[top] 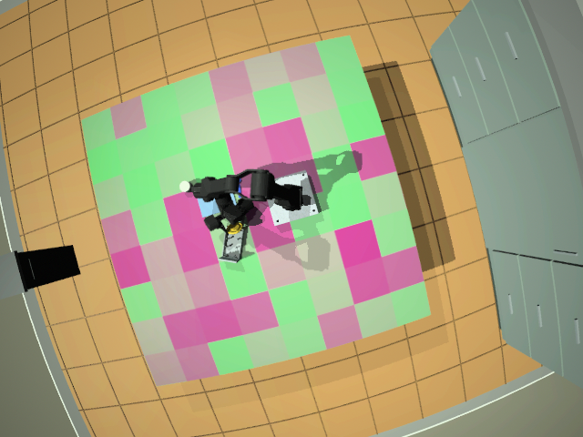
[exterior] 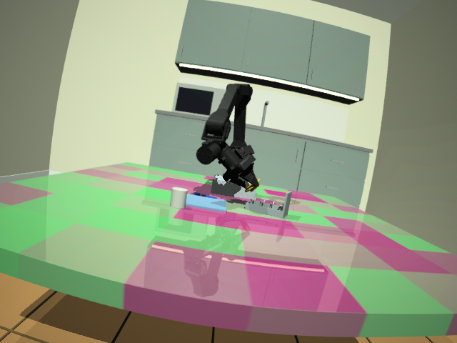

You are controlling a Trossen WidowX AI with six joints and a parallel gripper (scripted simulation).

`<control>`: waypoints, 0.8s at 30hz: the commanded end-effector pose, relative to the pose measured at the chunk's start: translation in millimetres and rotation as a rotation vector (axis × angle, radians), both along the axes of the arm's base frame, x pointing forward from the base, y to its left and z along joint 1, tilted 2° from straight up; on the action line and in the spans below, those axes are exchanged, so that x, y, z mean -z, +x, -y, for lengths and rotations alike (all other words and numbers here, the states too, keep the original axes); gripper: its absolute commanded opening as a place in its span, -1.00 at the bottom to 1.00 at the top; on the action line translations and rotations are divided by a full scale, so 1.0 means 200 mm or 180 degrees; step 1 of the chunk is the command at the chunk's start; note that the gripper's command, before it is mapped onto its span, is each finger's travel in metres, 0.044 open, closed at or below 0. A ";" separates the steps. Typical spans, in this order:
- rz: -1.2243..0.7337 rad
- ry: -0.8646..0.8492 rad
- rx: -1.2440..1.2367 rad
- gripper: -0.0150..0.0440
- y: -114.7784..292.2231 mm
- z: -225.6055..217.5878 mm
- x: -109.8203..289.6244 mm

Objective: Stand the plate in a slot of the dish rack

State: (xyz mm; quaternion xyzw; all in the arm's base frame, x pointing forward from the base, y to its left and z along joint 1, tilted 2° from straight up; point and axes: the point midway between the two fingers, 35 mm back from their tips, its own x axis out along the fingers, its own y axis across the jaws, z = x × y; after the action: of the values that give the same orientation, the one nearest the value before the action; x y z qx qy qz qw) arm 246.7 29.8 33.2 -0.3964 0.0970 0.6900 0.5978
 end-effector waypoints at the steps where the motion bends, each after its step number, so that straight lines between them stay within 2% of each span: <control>1: -0.0082 0.0333 0.0299 -0.49 -0.01 0.00 0.04; 17: -0.0151 0.1552 0.1393 -0.49 -0.02 0.05 0.08; 24: -0.0150 0.1604 0.1441 -0.49 -0.02 0.05 0.08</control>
State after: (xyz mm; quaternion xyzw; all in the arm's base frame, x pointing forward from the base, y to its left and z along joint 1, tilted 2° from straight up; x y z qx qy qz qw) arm 243.0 19.6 16.8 -0.2008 0.0245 0.5575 0.8051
